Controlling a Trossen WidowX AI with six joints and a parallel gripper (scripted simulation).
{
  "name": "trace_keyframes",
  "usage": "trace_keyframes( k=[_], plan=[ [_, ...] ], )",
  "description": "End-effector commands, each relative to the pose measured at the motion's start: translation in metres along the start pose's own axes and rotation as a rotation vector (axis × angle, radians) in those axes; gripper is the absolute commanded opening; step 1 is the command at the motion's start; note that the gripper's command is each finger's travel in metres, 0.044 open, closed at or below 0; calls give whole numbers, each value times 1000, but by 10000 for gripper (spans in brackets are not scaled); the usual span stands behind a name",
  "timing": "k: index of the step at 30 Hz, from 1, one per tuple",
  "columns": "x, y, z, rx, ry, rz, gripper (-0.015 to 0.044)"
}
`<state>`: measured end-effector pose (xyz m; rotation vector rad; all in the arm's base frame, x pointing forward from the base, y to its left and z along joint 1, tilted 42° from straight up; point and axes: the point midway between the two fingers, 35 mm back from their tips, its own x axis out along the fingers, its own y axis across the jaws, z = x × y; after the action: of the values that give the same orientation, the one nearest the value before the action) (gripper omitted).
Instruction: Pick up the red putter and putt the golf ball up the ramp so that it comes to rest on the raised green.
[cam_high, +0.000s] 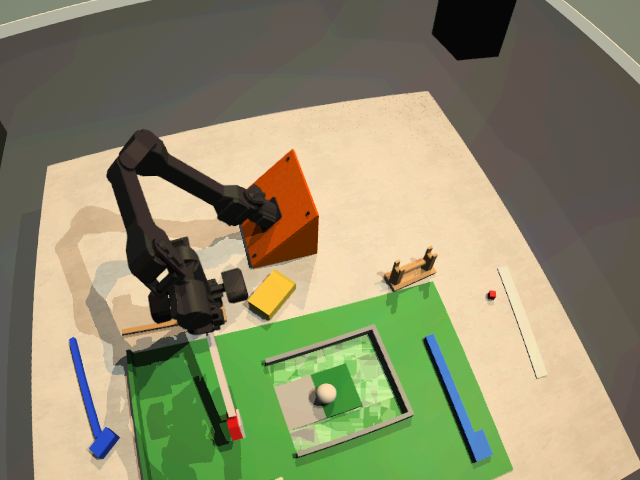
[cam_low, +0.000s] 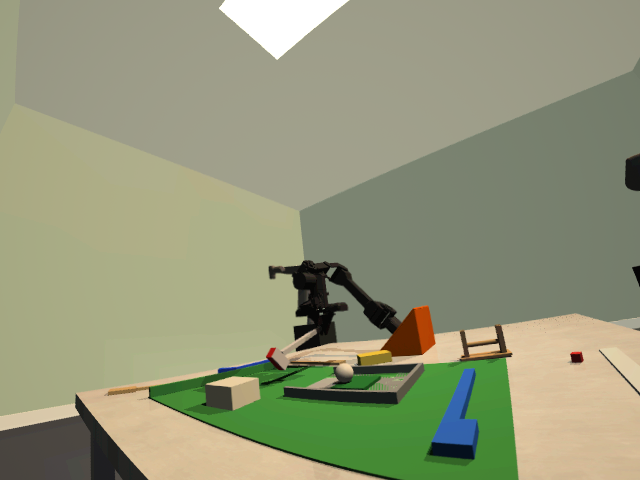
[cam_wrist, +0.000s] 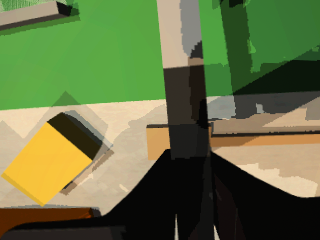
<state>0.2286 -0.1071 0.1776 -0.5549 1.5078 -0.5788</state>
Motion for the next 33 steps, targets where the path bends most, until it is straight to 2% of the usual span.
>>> trace_keyframes(
  k=[1,33],
  plan=[
    [-22,-1,1,4,-6,-7,0],
    [-21,0,0,2,-7,-1,0]
  ],
)
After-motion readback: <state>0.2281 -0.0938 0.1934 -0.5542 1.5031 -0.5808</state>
